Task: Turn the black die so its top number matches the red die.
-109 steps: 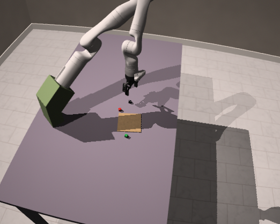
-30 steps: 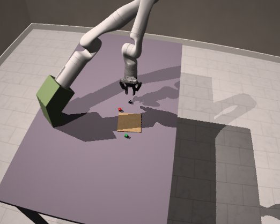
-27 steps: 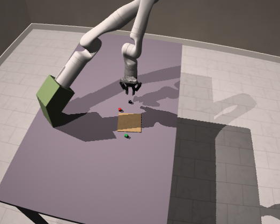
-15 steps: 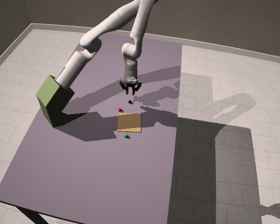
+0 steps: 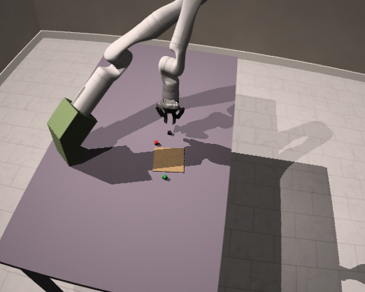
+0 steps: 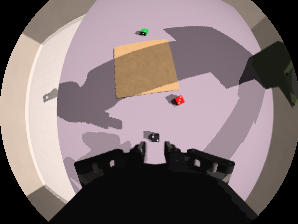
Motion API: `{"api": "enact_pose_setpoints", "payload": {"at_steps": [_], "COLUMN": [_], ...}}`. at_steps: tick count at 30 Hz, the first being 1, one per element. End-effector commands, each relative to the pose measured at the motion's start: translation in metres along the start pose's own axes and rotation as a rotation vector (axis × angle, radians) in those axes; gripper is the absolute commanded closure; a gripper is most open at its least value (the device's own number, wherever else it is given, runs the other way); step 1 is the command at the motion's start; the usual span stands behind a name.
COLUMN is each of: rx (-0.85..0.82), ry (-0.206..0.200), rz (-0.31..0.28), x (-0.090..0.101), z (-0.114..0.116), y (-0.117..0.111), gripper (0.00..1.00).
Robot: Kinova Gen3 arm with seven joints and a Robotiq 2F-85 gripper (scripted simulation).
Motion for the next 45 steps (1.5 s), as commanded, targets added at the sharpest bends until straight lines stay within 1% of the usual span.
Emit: {"api": "enact_pose_setpoints", "payload": {"at_steps": [1, 9, 22, 37, 39, 45], "rx": [0.000, 0.000, 0.000, 0.000, 0.000, 0.000], "ry": [0.000, 0.000, 0.000, 0.000, 0.000, 0.000], "rz": [0.000, 0.000, -0.001, -0.001, -0.001, 0.000], "x": [-0.001, -0.004, -0.016, -0.040, -0.040, -0.048], "z": [0.000, 0.000, 0.001, 0.001, 0.001, 0.001], "y": [0.000, 0.000, 0.000, 0.000, 0.000, 0.000], "gripper": [0.69, 0.69, 0.69, 0.69, 0.69, 0.69]}}
Point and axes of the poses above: the point where the finger pads meet when closed, its own x axis back along the fingers, its own z axis across the jaws, y = z × x, the point moved 4 cm from there along x, back along the fingers, and after that the axes turned 1 degree about x, right-handed, at the moved point
